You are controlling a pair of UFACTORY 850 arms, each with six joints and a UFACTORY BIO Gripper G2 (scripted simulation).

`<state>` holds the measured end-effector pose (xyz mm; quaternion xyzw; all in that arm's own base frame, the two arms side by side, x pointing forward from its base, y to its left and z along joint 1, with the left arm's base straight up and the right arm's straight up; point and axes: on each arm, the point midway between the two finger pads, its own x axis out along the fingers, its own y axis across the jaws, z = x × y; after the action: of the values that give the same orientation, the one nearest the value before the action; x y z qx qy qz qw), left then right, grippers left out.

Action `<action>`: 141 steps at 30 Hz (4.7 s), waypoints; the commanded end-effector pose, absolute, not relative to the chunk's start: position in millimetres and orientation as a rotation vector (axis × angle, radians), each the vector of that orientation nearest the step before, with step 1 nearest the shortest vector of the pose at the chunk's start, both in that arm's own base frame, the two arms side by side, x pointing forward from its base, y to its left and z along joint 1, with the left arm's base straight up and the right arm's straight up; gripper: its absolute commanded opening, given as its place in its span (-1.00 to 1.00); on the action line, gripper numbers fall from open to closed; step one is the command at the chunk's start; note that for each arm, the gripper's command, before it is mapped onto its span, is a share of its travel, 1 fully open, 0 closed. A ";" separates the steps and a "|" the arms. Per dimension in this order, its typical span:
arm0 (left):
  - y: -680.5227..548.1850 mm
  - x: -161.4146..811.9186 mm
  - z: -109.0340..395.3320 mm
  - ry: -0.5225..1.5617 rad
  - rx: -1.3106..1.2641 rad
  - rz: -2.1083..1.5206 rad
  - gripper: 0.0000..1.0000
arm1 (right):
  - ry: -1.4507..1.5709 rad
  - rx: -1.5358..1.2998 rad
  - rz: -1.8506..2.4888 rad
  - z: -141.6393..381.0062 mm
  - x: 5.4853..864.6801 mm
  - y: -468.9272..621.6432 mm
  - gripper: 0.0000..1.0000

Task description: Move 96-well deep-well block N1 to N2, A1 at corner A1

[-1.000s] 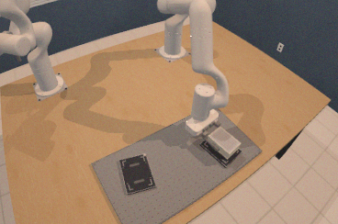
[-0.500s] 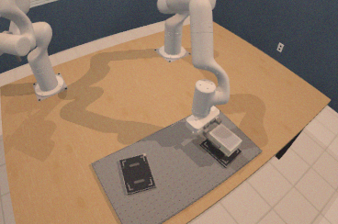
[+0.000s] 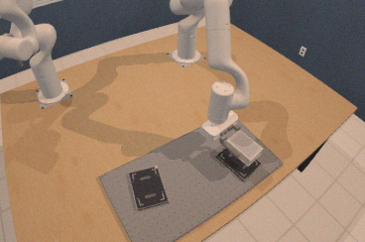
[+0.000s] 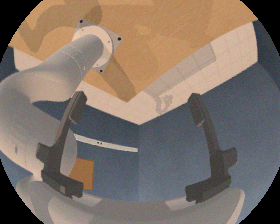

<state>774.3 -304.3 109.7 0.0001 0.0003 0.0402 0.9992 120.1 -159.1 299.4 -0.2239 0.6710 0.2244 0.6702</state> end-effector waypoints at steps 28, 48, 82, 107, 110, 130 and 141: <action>-336.5 765.4 123.8 -0.002 -0.001 -0.253 -1.00 | 1.512 -0.505 0.505 299.8 120.5 -159.3 1.00; -387.6 749.9 123.8 -0.002 -0.001 -0.300 -1.00 | 1.512 -0.505 0.505 299.8 120.5 -159.3 1.00; -483.3 720.6 123.9 -0.002 -0.001 -0.300 -1.00 | 1.512 -0.505 0.505 299.8 120.5 -159.3 1.00; -556.7 698.3 124.0 -0.002 -0.001 -0.300 -1.00 | 1.512 -0.505 0.505 299.8 120.5 -159.3 1.00; -566.3 695.3 124.0 -0.002 -0.001 -0.300 -1.00 | 1.512 -0.505 0.505 299.8 120.5 -159.3 1.00; -623.7 677.8 124.1 -0.002 -0.002 -0.300 -1.00 | 1.512 -0.505 0.505 299.8 120.5 -159.3 1.00; -652.4 669.0 124.2 -0.002 -0.002 -0.300 -1.00 | 1.512 -0.505 0.505 299.8 120.5 -159.3 1.00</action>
<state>671.5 -638.6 122.4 -0.0007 -0.0004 -0.1498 0.9887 120.1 -159.1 299.4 -0.2239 0.6710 0.2244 0.6702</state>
